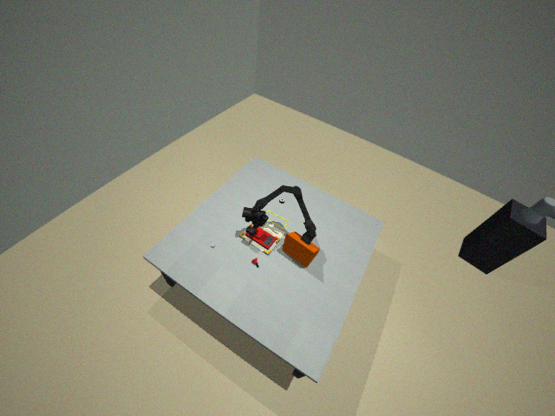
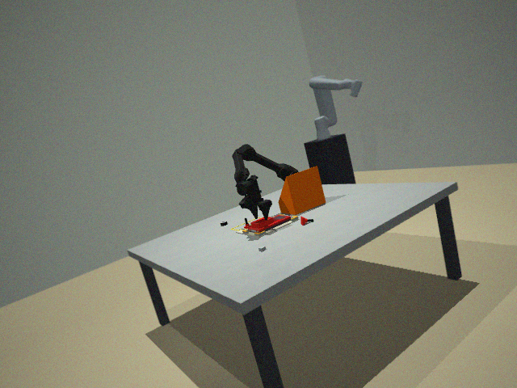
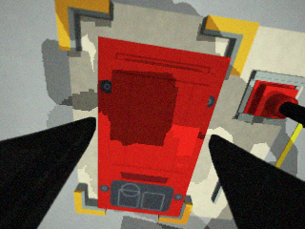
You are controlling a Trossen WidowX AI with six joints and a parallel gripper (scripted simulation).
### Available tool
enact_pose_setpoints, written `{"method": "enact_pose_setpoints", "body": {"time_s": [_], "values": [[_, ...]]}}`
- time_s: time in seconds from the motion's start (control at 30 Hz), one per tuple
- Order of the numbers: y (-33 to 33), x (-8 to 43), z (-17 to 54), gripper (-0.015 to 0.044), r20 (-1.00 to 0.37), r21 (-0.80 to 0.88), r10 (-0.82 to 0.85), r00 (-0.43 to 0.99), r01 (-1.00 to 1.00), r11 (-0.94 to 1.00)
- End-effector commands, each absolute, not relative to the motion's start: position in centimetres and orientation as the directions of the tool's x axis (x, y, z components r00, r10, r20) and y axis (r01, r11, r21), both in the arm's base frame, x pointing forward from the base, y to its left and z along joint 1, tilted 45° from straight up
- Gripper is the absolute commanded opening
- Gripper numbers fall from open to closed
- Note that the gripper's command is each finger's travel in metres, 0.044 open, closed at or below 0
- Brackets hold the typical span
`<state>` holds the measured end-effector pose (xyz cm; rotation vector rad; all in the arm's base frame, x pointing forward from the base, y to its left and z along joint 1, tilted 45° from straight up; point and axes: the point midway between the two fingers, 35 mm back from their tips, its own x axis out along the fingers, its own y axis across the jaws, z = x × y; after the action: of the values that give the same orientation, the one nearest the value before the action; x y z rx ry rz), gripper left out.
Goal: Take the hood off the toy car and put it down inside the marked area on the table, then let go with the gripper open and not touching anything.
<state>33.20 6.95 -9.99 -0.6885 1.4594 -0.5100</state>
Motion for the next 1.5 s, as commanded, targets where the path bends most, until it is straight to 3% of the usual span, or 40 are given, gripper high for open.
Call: {"method": "enact_pose_setpoints", "body": {"time_s": [0.0, 1.2, 1.33, 1.47], "values": [[6.8, 33.2, -10.1, 0.044, -0.716, -0.698, -0.695, 0.066, -0.101, 0.709], [5.5, 33.3, -11.4, 0.044, -0.715, -0.698, -0.696, 0.066, -0.101, 0.708], [5.7, 33.3, -11.3, 0.0335, -0.718, -0.696, -0.693, 0.064, -0.094, 0.712], [5.7, 33.3, -11.3, 0.0308, -0.718, -0.696, -0.693, 0.064, -0.094, 0.712]]}}
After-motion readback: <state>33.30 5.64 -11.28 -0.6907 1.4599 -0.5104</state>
